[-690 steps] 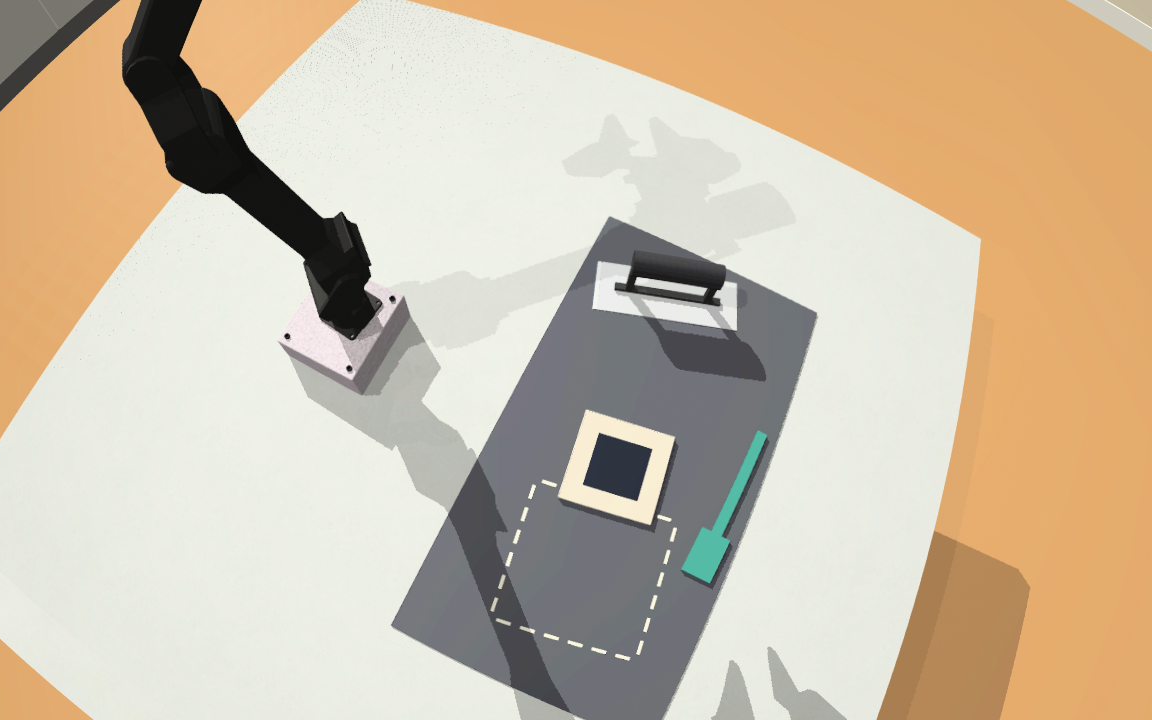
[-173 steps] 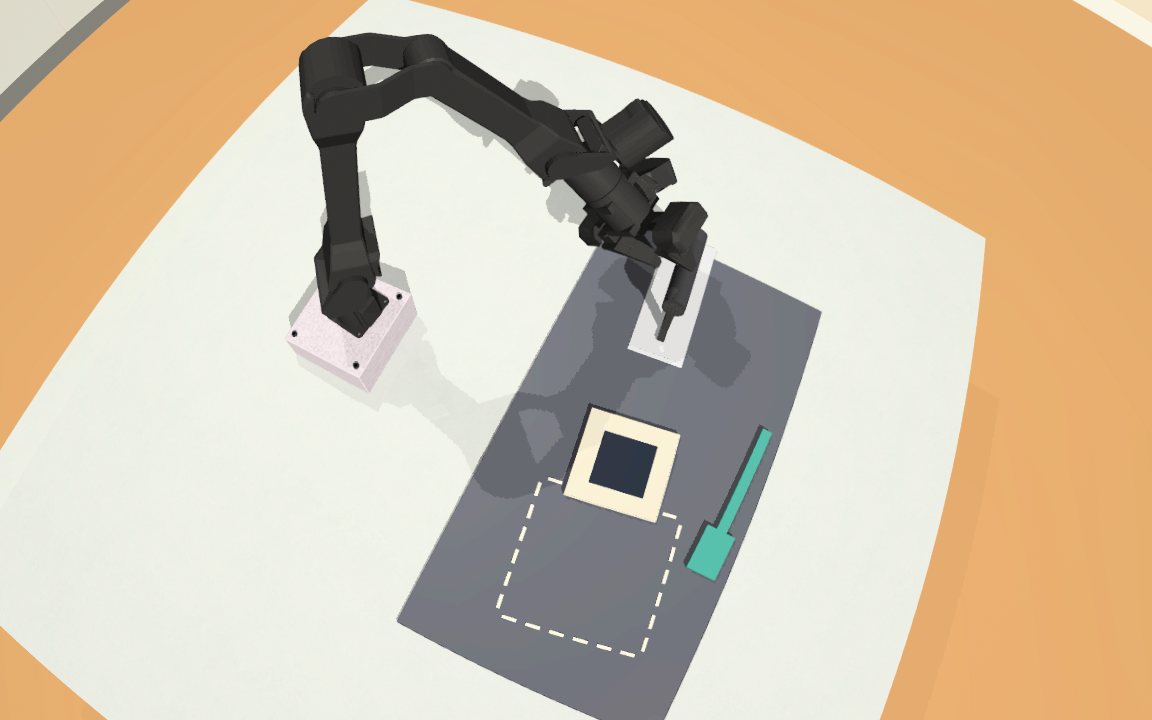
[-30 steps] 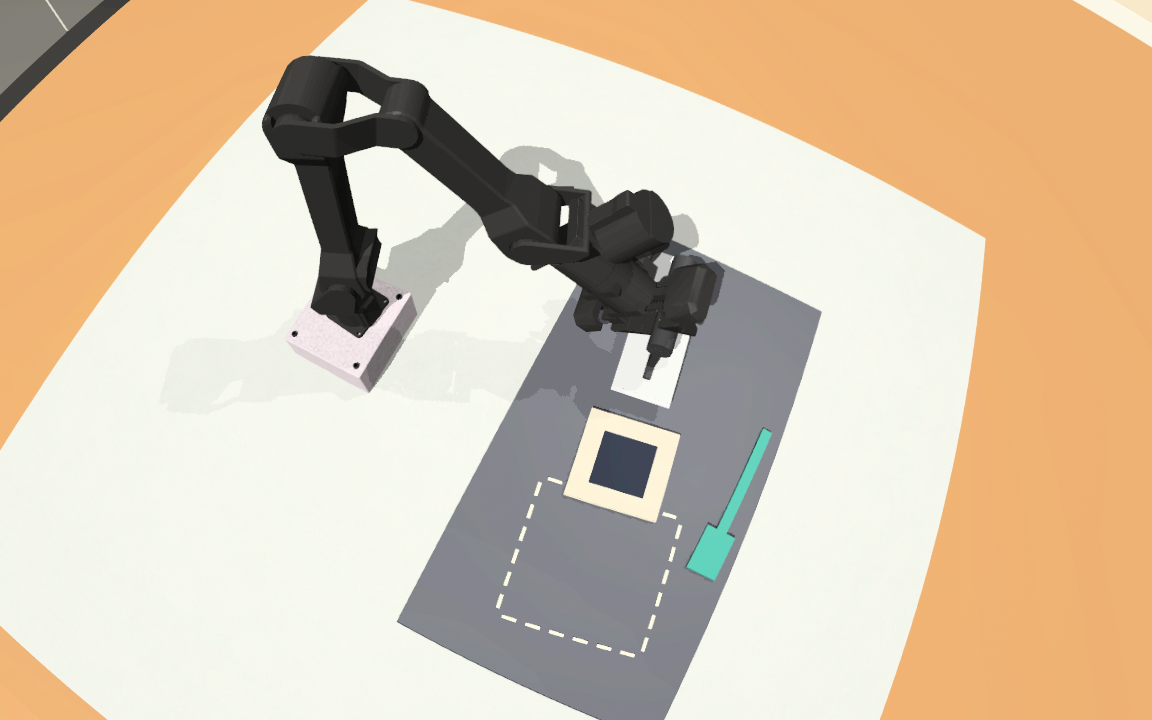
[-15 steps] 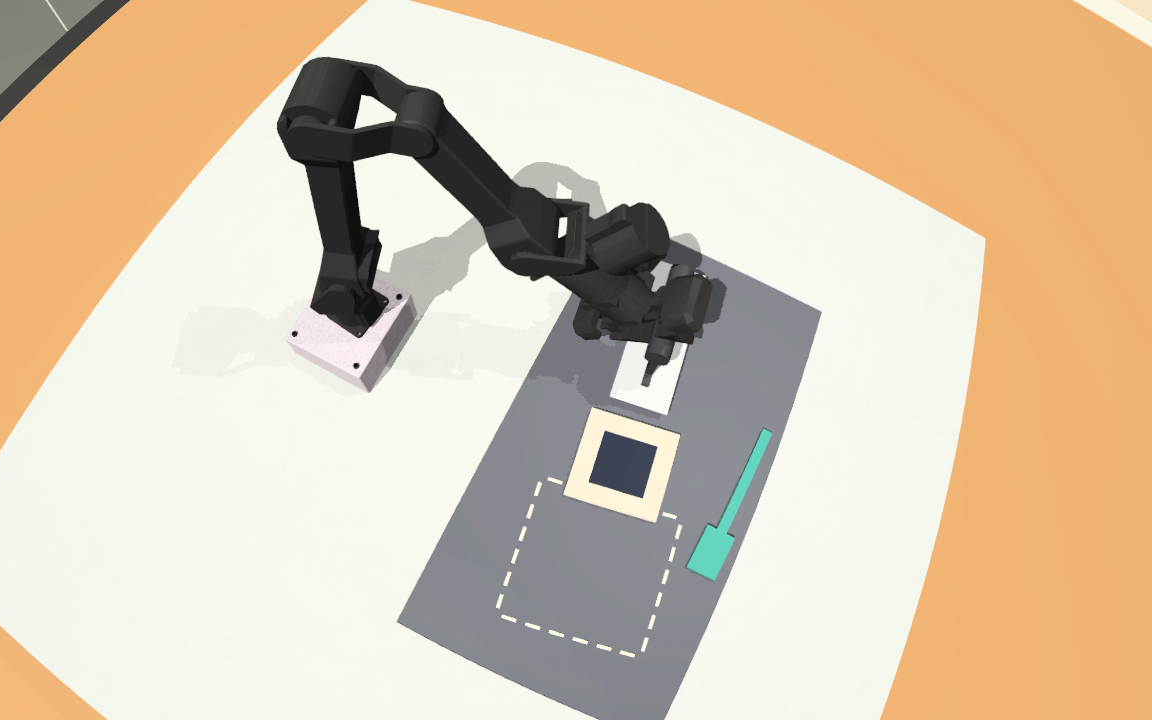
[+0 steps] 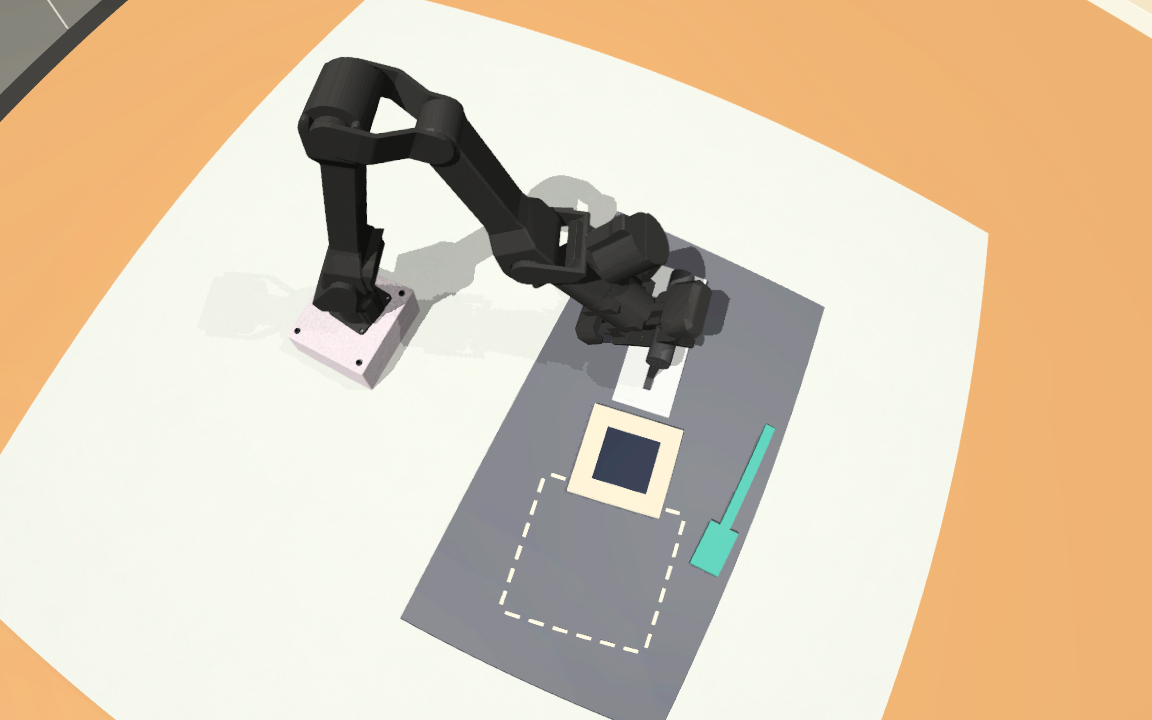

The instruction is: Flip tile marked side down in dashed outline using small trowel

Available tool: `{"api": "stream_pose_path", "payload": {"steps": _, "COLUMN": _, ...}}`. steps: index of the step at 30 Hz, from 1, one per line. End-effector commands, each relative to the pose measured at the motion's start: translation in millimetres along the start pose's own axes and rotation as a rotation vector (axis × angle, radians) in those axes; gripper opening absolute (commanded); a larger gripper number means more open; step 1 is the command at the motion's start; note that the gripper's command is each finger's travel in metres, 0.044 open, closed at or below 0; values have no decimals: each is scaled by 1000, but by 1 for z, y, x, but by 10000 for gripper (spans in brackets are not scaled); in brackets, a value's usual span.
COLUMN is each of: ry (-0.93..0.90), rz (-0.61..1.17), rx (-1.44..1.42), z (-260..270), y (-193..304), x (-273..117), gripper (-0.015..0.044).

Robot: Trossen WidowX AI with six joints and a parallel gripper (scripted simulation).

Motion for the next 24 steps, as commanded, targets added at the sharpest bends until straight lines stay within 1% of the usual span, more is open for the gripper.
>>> {"api": "stream_pose_path", "payload": {"steps": 1, "ry": 4, "rz": -3, "rx": 1, "z": -1, "y": 5, "x": 1, "gripper": 0}}
{"api": "stream_pose_path", "payload": {"steps": 24, "ry": 3, "rz": 0, "rx": -2, "z": -6, "y": 42, "x": -1, "gripper": 0}}
Point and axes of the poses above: the point midway between the two fingers, 35 mm back from their tips, its own x axis out along the fingers, its own z axis across the jaws, y = z × x, the point moved 7 cm from there along -x, back along the fingers, and after that the axes turned 3 degrees about x, right-handed, at the moved point
